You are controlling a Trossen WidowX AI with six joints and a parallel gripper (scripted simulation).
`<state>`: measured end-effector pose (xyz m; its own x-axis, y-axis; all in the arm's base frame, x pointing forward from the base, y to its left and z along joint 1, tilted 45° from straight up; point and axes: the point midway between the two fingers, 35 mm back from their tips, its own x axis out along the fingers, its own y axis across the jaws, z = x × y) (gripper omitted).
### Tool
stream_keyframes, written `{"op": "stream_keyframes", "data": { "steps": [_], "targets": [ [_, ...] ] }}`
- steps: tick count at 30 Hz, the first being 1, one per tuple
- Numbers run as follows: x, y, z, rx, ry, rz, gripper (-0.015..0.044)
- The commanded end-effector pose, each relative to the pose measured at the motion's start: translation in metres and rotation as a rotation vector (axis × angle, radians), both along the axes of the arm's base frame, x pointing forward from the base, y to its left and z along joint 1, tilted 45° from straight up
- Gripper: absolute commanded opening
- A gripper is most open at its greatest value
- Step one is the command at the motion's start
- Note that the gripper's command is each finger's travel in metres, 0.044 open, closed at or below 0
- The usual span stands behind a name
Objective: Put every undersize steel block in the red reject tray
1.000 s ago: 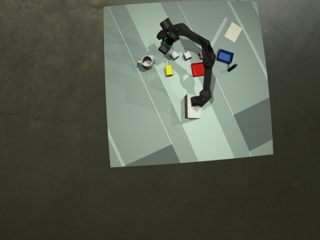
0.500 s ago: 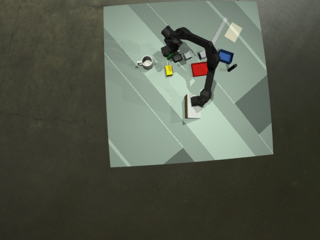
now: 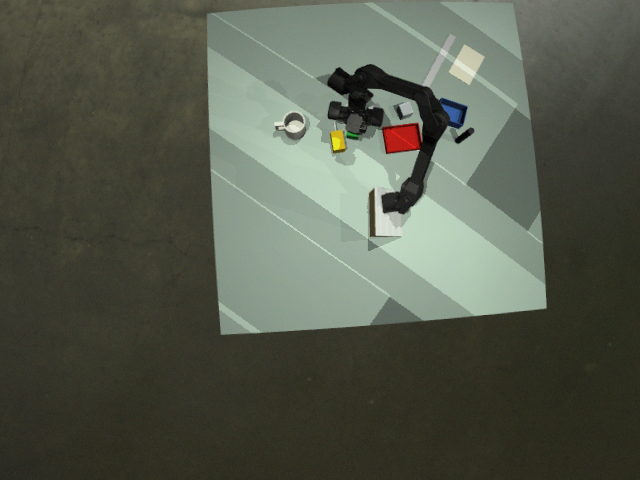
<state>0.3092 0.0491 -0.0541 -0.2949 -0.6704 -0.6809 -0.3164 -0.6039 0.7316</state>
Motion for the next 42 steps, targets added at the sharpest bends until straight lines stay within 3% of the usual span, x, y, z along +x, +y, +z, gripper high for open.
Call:
{"op": "stream_keyframes", "data": {
  "steps": [1,42],
  "targets": [
    [-0.032,-0.002,0.022,0.13,0.362,0.273,0.0],
    [-0.038,-0.047,-0.025,0.128,0.362,0.273,0.0]
  ]
}}
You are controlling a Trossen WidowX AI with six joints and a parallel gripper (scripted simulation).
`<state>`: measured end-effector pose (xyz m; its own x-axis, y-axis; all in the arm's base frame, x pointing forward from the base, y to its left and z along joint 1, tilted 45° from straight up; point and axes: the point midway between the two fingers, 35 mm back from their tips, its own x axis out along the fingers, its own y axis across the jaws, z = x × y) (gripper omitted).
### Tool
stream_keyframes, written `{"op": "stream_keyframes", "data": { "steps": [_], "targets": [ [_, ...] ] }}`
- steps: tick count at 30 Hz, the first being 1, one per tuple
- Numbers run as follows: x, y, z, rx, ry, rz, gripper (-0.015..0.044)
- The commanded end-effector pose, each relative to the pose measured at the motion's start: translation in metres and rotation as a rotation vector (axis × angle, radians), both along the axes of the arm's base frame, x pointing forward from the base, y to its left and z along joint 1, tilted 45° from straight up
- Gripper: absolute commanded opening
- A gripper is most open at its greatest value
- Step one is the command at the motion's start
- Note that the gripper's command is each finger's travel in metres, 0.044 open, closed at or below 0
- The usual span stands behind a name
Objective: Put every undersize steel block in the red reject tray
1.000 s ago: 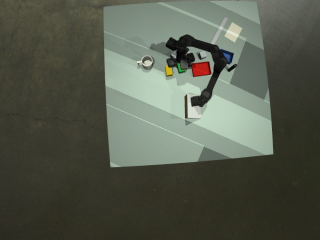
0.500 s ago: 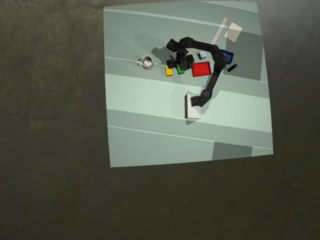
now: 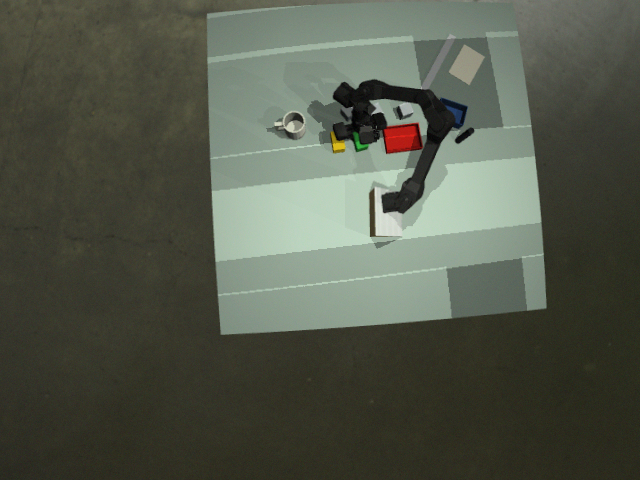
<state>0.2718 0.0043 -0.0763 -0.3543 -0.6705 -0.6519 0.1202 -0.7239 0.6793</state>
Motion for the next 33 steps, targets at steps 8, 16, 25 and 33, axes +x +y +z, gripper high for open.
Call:
{"op": "stream_keyframes", "data": {
  "steps": [8,16,25,33],
  "targets": [
    [-0.002,-0.01,-0.011,-0.003,0.006,0.006,0.0],
    [-0.001,-0.009,-0.008,0.0,-0.002,-0.001,0.0157],
    [0.004,0.01,0.01,0.002,0.0,0.002,0.0394],
    [0.006,0.039,0.036,0.002,0.003,0.022,0.044]
  ]
}}
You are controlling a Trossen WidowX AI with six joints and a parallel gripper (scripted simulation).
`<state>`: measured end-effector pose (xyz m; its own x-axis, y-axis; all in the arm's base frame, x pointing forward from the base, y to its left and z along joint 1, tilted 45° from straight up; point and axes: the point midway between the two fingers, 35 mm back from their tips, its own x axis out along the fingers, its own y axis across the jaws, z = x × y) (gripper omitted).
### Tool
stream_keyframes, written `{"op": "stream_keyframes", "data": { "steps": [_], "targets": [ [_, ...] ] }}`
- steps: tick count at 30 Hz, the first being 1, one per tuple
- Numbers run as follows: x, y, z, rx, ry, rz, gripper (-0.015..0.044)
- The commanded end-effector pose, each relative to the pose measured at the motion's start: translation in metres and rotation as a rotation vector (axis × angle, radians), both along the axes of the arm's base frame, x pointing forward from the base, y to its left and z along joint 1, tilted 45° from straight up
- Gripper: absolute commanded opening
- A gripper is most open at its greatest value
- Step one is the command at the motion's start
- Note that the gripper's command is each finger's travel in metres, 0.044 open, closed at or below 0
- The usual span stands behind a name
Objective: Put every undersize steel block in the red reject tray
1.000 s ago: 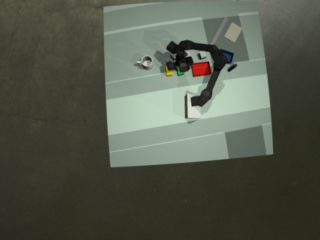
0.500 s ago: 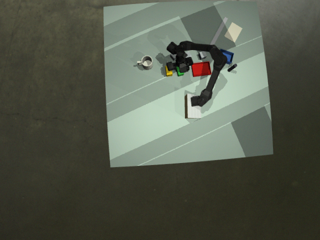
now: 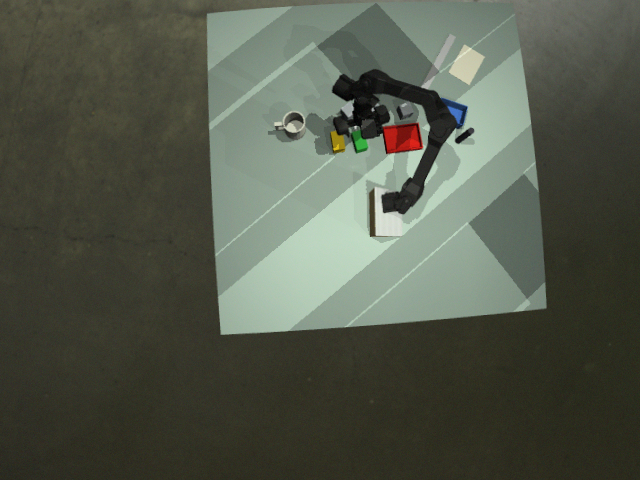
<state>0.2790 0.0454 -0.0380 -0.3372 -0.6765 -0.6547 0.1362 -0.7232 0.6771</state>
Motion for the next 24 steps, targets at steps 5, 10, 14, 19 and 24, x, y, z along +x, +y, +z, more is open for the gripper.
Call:
{"op": "stream_keyframes", "data": {
  "steps": [5,10,14,19,24],
  "targets": [
    [0.01,-0.011,0.007,-0.11,-0.275,-0.247,0.0325],
    [0.025,-0.025,0.021,-0.26,-0.673,-0.613,0.0325],
    [0.037,-0.037,0.033,-0.376,-0.985,-0.917,0.0325],
    [0.05,-0.054,0.049,-0.516,-1.366,-1.311,0.0325],
    [0.059,-0.068,0.062,-0.608,-1.625,-1.594,0.0325]
  ]
}}
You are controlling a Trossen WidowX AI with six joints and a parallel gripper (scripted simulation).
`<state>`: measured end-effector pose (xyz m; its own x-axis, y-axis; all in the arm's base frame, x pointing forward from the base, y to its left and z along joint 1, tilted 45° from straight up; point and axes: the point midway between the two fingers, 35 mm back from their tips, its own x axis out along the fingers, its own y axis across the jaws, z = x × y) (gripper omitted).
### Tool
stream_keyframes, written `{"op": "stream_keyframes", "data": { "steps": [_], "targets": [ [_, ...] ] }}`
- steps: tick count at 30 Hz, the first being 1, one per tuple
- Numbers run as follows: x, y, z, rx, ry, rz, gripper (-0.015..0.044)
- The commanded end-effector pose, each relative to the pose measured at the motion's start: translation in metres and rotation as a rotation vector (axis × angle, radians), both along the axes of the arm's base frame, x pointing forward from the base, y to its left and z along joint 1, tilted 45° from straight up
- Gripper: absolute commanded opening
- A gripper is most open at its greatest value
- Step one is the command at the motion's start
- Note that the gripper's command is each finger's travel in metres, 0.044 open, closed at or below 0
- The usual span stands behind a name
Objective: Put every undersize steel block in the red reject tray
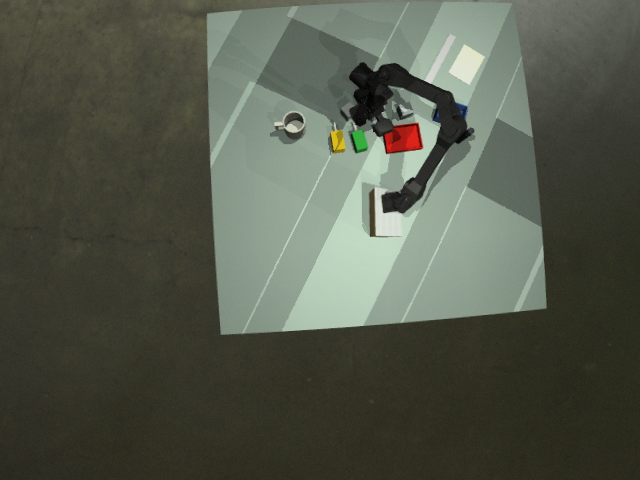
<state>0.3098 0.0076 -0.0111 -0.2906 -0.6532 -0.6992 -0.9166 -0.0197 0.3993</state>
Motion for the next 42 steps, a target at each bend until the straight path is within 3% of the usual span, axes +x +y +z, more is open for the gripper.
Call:
{"op": "stream_keyframes", "data": {
  "steps": [1,33,42],
  "targets": [
    [0.03,-0.033,0.038,-0.231,-0.726,-0.67,0.0325],
    [0.049,-0.108,0.111,-0.626,-2.147,-2.252,0.0325],
    [0.048,-0.109,0.112,-0.635,-2.182,-2.297,0.0325]
  ]
}}
